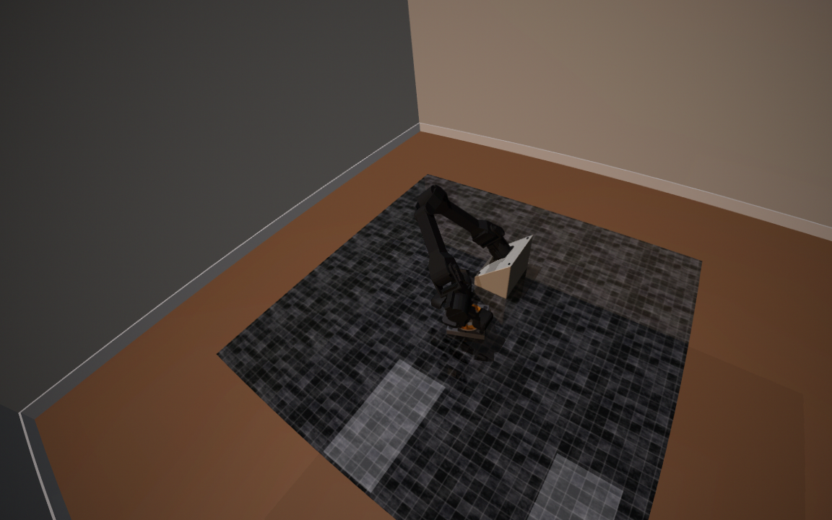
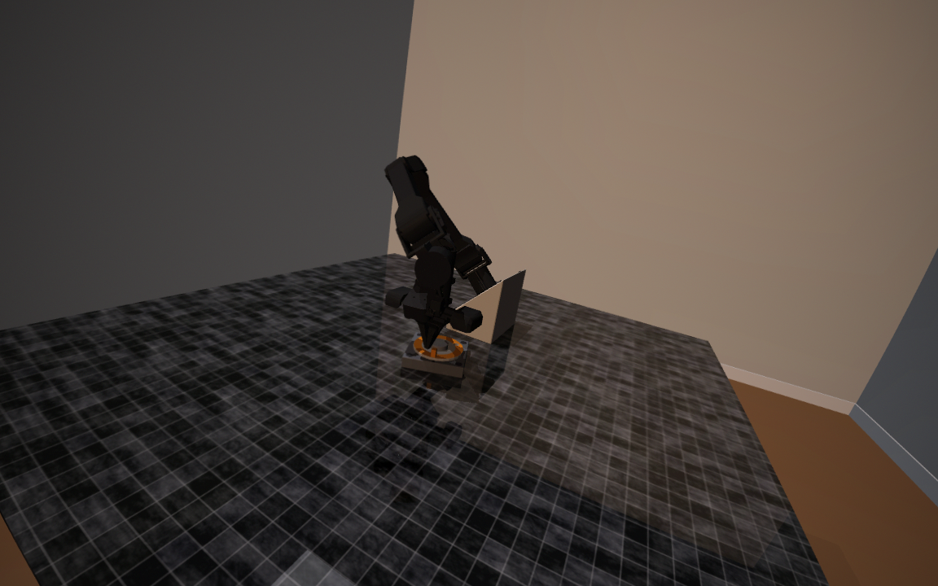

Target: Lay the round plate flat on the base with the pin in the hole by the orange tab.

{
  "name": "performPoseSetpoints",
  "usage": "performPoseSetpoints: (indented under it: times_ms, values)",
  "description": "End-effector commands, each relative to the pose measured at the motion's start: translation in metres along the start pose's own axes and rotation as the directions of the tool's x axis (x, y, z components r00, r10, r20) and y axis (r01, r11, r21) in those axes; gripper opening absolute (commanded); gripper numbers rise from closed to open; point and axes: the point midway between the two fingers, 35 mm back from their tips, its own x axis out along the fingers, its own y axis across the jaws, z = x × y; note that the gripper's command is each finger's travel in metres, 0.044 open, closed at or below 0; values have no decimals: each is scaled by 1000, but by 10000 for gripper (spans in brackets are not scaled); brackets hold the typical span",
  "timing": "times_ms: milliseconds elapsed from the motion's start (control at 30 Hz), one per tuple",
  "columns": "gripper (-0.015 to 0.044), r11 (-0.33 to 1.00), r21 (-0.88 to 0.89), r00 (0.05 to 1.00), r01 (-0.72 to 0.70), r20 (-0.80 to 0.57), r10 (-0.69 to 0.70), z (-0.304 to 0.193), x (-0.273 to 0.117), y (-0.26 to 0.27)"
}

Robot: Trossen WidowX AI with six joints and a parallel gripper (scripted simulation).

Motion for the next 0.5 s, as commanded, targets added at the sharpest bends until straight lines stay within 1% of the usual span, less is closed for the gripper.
performPoseSetpoints:
  times_ms: [0, 133, 333, 467]
  values:
    - [0, 1000, -1, 1000, 0, -5, 0, -1, 2, 5]
    - [0, 1000, -1, 1000, -1, -5, 1, 0, -5, 6]
    - [0, 1000, -2, 1000, -2, -6, 2, -1, -40, 5]
    - [0, 1000, -2, 1000, -2, -6, 2, -2, -44, 6]
